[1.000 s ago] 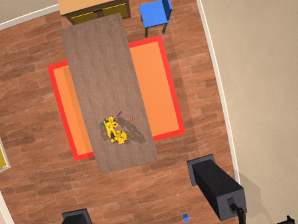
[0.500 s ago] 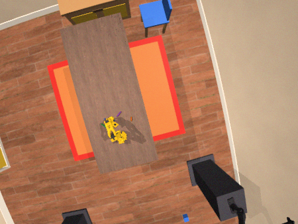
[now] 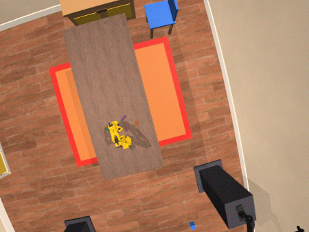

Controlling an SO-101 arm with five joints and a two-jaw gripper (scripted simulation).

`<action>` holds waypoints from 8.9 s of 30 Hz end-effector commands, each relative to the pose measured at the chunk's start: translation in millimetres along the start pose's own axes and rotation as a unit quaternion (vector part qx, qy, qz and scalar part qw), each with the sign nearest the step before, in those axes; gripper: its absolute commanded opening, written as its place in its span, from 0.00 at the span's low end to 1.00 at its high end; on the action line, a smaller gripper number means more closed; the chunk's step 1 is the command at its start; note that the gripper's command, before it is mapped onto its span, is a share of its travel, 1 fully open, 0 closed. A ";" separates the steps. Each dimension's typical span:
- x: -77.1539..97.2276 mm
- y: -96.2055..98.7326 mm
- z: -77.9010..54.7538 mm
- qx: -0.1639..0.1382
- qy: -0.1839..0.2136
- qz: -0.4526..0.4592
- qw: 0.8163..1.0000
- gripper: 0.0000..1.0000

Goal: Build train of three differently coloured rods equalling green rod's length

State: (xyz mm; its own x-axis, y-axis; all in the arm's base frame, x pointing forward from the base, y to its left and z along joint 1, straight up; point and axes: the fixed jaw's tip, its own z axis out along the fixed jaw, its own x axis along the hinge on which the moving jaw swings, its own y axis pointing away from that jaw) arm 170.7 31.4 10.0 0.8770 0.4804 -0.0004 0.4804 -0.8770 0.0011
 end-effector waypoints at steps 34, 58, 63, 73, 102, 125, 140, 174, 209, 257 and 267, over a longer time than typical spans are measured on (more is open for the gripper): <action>8.6 1.2 -6.3 -0.007 0.028 0.000 1.000 0.05; 8.6 1.2 -6.3 -0.007 0.028 0.000 1.000 0.14; 8.6 1.2 -6.3 -0.007 0.028 0.000 1.000 0.15; 8.6 1.2 -6.3 -0.007 0.028 0.000 1.000 0.17; 6.3 0.6 -55.6 -0.007 0.028 0.000 1.000 0.17; 6.1 0.7 -56.6 -0.007 0.028 0.001 1.000 0.17; -7.2 39.5 -56.6 -0.011 0.027 0.080 0.996 0.18; -128.9 140.2 -55.8 -0.023 0.016 0.372 0.928 0.19; -130.9 141.3 -58.4 -0.026 0.018 0.372 0.928 0.19; -130.1 144.6 -8.0 -0.026 0.018 0.372 0.928 0.19; -130.1 144.5 -8.0 -0.026 0.018 0.372 0.928 0.19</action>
State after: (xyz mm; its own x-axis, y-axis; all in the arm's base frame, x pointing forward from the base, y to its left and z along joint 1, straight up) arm 120.2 -150.0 8.5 0.9660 -0.2584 -0.0026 -0.2584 -0.9660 -0.0004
